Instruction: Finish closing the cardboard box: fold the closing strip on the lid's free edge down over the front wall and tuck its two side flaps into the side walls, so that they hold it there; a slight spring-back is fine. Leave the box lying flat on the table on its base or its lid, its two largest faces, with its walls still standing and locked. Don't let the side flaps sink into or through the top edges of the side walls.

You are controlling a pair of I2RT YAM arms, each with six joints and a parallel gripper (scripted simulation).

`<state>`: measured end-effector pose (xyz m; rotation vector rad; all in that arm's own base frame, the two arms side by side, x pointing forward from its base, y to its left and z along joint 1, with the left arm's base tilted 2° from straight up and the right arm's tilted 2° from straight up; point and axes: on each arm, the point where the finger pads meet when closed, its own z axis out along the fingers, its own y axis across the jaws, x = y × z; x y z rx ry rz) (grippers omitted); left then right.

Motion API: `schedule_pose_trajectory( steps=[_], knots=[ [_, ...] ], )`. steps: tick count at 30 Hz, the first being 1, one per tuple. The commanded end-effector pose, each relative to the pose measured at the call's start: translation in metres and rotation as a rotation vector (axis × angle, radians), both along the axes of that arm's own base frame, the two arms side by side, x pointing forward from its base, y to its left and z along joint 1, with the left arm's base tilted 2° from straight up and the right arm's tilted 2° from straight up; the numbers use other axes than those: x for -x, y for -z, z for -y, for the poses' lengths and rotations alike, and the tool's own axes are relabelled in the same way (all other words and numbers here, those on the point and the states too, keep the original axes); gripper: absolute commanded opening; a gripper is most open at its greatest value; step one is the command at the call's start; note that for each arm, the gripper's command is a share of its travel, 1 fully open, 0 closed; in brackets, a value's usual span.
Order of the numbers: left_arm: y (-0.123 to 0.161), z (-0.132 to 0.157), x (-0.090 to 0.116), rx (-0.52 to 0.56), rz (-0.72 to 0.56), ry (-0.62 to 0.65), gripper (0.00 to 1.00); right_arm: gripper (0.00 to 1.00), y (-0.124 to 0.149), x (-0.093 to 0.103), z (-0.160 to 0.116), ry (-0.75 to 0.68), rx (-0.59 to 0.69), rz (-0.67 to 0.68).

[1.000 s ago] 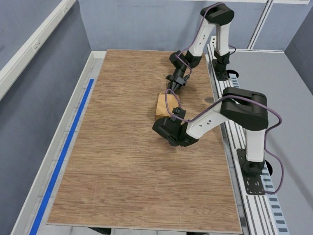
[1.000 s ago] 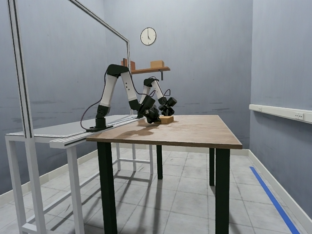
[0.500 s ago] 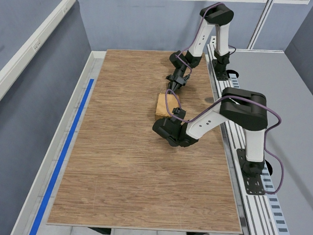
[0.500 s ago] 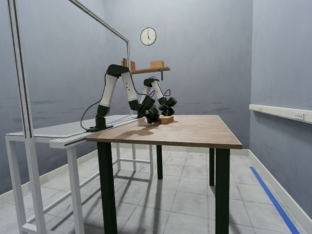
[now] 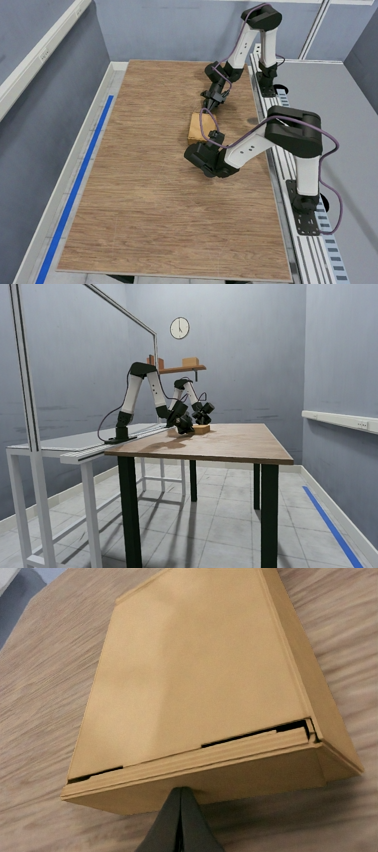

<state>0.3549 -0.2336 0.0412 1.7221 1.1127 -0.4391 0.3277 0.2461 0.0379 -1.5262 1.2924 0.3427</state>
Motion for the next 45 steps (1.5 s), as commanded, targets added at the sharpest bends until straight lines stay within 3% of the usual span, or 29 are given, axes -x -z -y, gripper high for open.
schedule_pose_trajectory(
  steps=[1,15,28,45],
  knots=[
    [0.012,0.001,0.010,0.005,-0.045,0.026,0.01,0.01,-0.016,-0.001,-0.002,-0.019,-0.018,0.032],
    [0.009,-0.001,0.007,0.007,-0.038,0.024,0.01,0.01,0.010,0.008,0.004,-0.016,0.007,-0.033],
    [-0.019,-0.002,-0.002,0.024,0.033,0.023,0.01,0.01,0.010,0.008,0.006,-0.014,0.006,-0.030],
    [-0.019,-0.004,0.000,0.022,0.027,0.023,0.01,0.01,-0.009,0.004,0.006,-0.014,-0.010,0.015]
  ],
)
